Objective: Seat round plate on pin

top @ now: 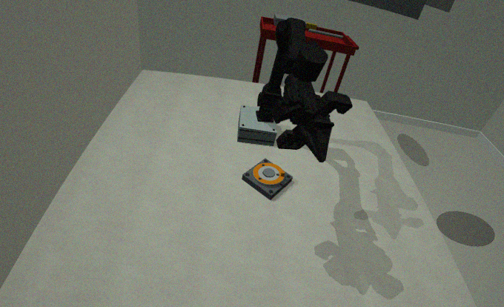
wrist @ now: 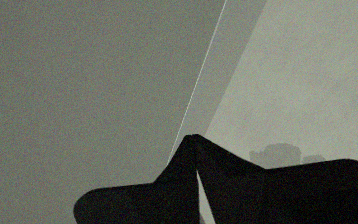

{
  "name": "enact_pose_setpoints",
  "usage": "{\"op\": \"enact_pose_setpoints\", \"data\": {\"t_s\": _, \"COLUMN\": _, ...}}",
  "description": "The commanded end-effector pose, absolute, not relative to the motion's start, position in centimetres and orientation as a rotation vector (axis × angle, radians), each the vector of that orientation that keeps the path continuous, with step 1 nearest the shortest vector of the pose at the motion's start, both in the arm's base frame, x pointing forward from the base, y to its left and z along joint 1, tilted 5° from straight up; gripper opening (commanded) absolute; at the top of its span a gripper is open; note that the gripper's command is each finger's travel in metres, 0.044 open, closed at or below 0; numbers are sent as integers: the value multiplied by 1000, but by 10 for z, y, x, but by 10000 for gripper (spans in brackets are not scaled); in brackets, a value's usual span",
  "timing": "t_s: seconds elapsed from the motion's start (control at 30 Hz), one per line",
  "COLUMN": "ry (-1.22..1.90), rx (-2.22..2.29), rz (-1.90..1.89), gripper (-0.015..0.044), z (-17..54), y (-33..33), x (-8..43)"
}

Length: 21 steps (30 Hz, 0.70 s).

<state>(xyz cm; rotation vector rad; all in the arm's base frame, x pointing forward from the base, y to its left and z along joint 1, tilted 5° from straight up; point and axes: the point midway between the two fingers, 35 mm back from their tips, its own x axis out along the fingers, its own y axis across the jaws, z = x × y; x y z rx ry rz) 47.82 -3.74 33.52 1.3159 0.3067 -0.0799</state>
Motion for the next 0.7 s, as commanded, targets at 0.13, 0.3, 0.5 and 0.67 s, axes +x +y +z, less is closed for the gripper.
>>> {"op": "enact_pose_setpoints", "data": {"t_s": 0.13, "ry": 758, "rx": 882, "rz": -228, "gripper": 0, "z": 206, "y": -2, "x": 425}}
{"op": "enact_pose_setpoints", "data": {"t_s": 0.3, "ry": 1018, "rx": 616, "rz": -223, "gripper": 0, "z": 150, "y": 14, "x": 376}}
{"op": "enact_pose_setpoints", "data": {"t_s": 0.5, "ry": 1362, "rx": 235, "rz": -121, "gripper": 0, "z": 95, "y": 25, "x": 298}}
{"op": "enact_pose_setpoints", "data": {"t_s": 0.67, "ry": 1461, "rx": 134, "rz": -84, "gripper": 0, "z": 84, "y": 26, "x": 272}}
